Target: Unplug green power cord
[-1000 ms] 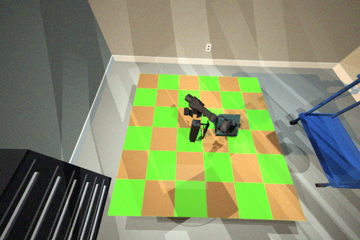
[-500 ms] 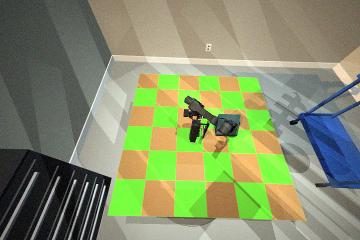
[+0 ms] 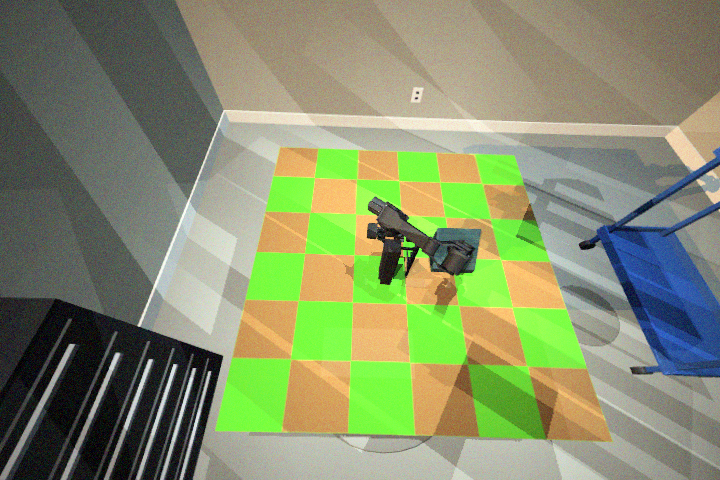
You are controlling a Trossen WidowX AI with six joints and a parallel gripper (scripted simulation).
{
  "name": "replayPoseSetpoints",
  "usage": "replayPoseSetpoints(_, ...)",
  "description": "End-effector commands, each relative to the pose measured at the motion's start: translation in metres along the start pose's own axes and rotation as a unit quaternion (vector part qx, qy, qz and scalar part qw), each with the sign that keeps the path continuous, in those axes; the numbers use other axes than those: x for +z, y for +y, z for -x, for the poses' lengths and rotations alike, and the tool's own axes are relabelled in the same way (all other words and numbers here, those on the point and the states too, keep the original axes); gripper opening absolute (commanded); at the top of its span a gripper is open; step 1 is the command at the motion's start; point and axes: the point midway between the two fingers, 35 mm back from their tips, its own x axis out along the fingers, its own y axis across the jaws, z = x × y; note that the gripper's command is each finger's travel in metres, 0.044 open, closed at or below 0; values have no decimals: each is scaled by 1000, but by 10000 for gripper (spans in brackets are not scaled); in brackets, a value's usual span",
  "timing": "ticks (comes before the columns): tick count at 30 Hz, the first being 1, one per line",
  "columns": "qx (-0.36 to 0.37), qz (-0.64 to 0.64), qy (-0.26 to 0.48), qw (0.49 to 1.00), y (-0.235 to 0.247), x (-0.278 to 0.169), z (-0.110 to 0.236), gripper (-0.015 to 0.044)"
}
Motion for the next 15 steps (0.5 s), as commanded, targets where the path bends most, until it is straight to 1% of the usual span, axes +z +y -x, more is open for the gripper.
replayPoseSetpoints(1,2,-1,1,1000,-1,-3,0,160)
replayPoseSetpoints(12,2,-1,1,1000,-1,-3,-11,160)
replayPoseSetpoints(15,1,1,0,1000,0,-2,-9,81)
